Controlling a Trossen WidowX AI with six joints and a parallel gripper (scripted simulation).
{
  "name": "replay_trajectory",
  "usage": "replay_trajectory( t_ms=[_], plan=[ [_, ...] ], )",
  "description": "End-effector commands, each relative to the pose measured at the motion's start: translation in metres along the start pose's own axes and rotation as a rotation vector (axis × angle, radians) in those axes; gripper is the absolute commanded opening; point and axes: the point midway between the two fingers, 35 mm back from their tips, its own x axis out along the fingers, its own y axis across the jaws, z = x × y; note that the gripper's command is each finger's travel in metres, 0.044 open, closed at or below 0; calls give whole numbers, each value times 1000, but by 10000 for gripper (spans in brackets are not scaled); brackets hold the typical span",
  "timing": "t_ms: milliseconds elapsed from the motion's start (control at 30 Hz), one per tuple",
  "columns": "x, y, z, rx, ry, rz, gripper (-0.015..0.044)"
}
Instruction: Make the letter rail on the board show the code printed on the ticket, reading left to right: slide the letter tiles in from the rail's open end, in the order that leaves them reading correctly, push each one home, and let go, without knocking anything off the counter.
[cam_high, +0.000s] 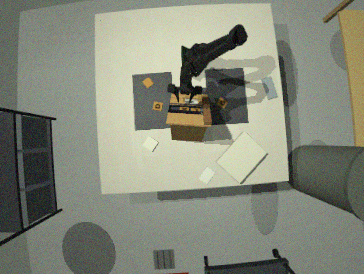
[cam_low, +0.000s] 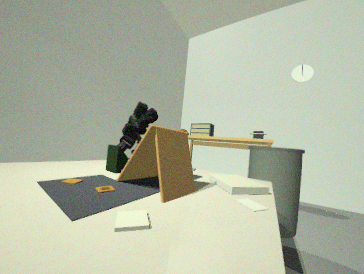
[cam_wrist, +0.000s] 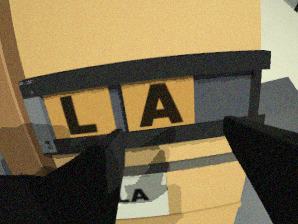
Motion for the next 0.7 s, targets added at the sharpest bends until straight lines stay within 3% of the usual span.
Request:
replay_trajectory(
  t_ms=[0, 300, 667],
  plan=[
    [-2, 2, 2, -6, -1, 6, 295],
    [-4, 4, 3, -5, -1, 6, 295],
    [-3, 2, 1, 0, 0, 0, 6]
  ],
)
